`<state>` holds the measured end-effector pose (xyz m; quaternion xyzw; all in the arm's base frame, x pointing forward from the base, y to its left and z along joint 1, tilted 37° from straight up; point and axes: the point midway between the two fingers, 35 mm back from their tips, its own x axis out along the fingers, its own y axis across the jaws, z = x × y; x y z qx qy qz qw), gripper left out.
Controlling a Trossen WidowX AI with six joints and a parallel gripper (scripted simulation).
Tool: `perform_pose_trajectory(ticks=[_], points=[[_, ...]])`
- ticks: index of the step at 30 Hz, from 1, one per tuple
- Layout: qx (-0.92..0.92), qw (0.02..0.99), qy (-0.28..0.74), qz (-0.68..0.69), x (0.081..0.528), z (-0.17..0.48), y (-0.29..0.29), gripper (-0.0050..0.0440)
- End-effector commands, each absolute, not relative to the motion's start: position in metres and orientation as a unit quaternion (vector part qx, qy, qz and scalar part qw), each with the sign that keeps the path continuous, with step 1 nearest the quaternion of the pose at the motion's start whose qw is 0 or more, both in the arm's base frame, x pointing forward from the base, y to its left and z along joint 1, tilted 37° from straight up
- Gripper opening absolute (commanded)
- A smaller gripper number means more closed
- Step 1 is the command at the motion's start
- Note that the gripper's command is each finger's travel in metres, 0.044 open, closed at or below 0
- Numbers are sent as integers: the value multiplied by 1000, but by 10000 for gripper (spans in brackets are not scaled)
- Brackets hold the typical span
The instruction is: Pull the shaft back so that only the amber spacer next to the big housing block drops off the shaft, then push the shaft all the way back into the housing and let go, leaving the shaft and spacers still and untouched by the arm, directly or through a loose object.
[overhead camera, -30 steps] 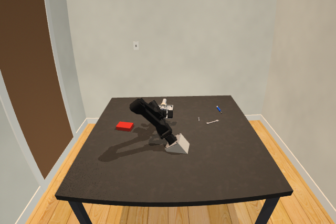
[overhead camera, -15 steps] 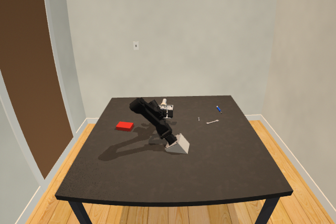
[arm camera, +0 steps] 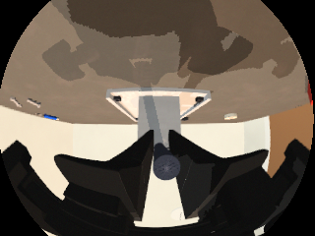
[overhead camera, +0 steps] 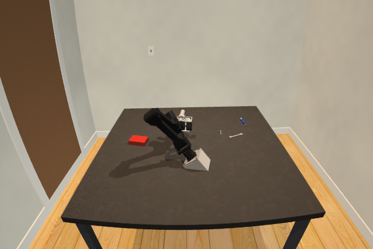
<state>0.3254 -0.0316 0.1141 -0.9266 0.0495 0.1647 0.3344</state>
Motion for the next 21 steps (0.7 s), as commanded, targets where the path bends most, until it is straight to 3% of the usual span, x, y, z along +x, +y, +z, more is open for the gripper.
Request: perform_pose_trajectory(ticks=[1, 21], points=[[-927, 334, 54, 160, 329, 117, -36, 0], [-927, 334, 54, 160, 335, 118, -38, 0]])
